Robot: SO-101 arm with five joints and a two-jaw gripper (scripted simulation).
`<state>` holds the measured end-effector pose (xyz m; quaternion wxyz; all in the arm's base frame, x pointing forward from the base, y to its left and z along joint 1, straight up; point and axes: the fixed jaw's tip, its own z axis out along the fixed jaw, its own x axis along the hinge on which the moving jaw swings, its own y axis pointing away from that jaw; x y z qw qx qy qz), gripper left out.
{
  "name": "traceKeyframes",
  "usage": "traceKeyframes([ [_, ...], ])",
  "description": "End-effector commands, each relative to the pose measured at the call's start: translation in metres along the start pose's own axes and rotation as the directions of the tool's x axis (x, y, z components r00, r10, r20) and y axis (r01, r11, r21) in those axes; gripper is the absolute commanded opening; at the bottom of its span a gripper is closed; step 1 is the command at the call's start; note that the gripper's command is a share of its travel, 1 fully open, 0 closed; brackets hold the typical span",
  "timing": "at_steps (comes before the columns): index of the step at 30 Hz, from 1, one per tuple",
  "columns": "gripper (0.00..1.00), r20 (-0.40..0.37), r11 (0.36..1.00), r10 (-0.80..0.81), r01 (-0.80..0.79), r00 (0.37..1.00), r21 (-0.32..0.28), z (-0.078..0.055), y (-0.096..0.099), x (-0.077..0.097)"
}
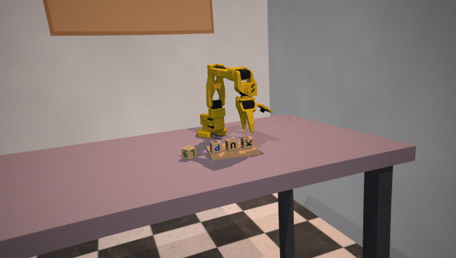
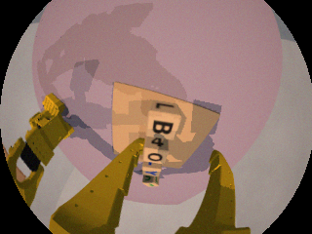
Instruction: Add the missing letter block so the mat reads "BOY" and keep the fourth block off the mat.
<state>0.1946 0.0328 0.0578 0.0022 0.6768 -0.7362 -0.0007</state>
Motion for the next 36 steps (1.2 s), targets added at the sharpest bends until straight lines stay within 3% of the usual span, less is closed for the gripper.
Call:
traceKeyframes([
  [1,0.36,0.015,0.998,0.000,-0.001,1.000,0.056,-0.022,-0.004,-0.002],
  [8,0.36,0.015,0.998,0.000,-0.001,1.000,0.056,-0.031,-0.002,-0.001],
  [36,0.36,0.018,0.998,0.020,-0.021,1.000,0.060,-0.033,-0.001,-0.001],
])
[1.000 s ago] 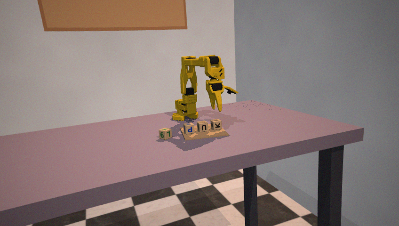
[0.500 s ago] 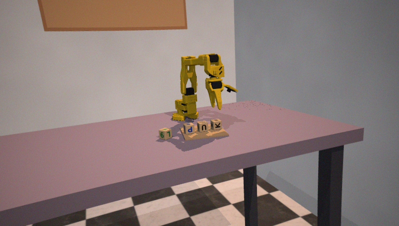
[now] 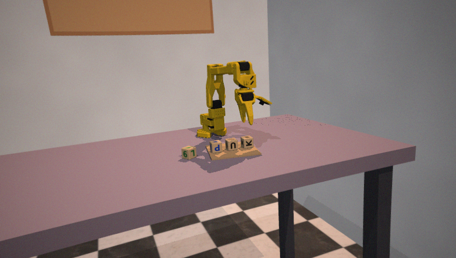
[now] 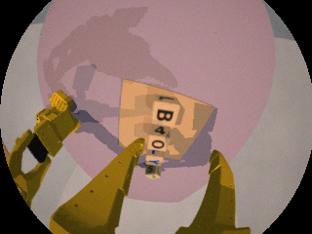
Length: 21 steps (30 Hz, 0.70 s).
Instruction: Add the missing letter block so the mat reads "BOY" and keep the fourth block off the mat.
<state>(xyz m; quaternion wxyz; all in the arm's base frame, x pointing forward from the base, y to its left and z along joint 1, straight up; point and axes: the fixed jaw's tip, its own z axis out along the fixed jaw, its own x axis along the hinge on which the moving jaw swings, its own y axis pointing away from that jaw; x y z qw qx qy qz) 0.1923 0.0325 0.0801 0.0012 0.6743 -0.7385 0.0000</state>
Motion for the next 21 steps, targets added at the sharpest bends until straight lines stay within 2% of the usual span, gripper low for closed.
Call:
traceKeyframes([
  [1,0.36,0.018,0.998,0.022,-0.023,1.000,0.060,-0.011,-0.003,-0.001],
  [10,0.36,0.036,0.985,0.146,-0.148,0.989,0.086,-0.017,0.001,0.003],
  [13,0.36,0.051,0.966,0.231,-0.236,0.972,0.102,-0.022,0.004,0.006],
  [17,0.36,0.083,0.918,0.368,-0.376,0.926,0.125,-0.028,0.009,0.010],
  [21,0.36,0.128,0.837,0.514,-0.528,0.848,0.143,-0.034,0.016,0.015],
])
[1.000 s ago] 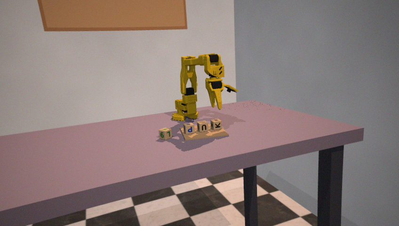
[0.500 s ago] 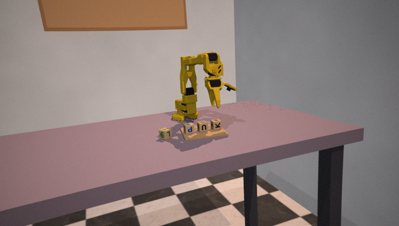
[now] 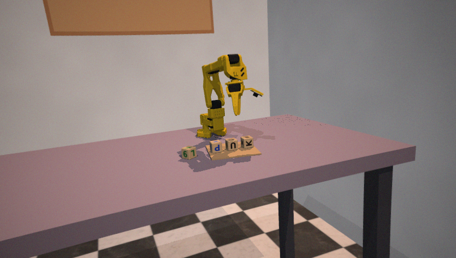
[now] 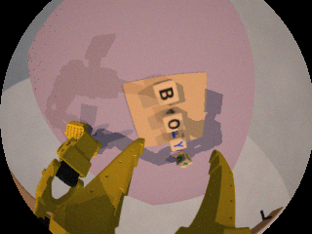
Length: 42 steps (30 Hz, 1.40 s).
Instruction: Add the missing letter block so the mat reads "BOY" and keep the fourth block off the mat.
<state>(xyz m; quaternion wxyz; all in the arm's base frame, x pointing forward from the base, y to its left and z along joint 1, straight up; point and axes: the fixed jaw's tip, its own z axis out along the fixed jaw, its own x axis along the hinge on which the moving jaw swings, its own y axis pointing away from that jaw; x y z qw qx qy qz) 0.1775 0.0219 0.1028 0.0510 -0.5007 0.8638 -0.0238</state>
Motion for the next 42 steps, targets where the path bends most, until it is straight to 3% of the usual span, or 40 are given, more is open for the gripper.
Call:
traceKeyframes([
  [1,0.36,0.060,0.983,0.166,-0.170,0.984,0.066,-0.014,0.000,0.005],
  [8,0.36,0.116,0.915,0.382,-0.393,0.917,0.088,-0.021,0.005,0.014],
  [21,0.36,0.258,0.618,0.748,-0.784,0.611,0.064,-0.030,0.017,0.032],
  [23,0.36,0.258,0.618,0.748,-0.784,0.611,0.064,-0.030,0.017,0.032],
  [31,0.36,0.296,0.511,0.815,-0.859,0.498,0.039,-0.030,0.020,0.036],
  [42,0.36,0.301,0.494,0.824,-0.869,0.481,0.034,-0.030,0.020,0.037],
])
